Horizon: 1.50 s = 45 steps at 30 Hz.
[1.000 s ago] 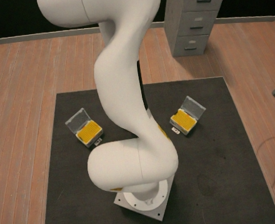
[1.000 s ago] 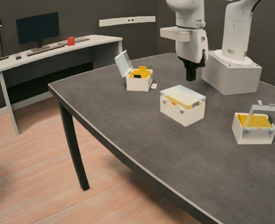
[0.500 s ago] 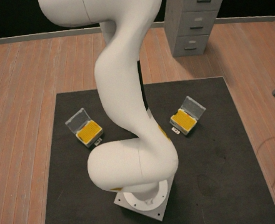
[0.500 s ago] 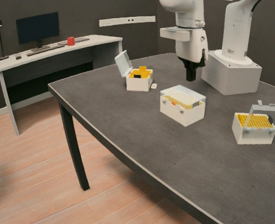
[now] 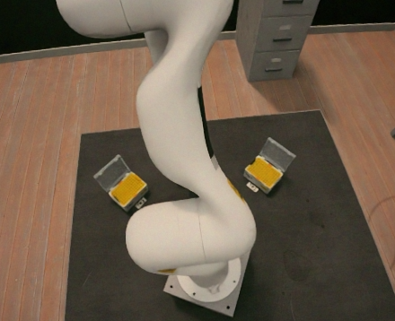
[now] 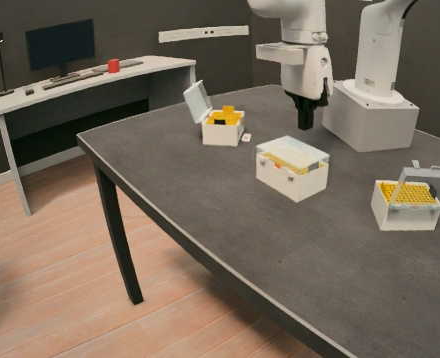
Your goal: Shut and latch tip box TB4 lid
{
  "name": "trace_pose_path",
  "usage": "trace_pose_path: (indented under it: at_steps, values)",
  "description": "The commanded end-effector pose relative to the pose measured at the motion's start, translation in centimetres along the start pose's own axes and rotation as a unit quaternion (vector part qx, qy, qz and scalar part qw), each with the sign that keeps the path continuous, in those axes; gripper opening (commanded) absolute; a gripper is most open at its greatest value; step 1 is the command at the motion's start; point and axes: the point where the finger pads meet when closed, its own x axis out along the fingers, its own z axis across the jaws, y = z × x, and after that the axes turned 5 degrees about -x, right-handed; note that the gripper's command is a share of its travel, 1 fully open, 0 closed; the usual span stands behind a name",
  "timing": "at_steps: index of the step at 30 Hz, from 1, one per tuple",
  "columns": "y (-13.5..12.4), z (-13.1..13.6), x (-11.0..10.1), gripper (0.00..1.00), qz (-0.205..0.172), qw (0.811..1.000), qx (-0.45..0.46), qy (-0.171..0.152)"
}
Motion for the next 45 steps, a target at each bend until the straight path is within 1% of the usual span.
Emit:
trace_pose_path:
  at_steps: [1,18,38,45]
  values:
    - [0.0,0.0,0.0,0.0,0.03,1.0,-0.001,0.0]
    - [0.0,0.0,0.0,0.0,0.03,1.0,-0.001,0.0]
    - [0.2,0.0,3.0,0.0,0.03,1.0,-0.001,0.0]
    - [0.2,0.0,3.0,0.0,0.03,1.0,-0.001,0.0]
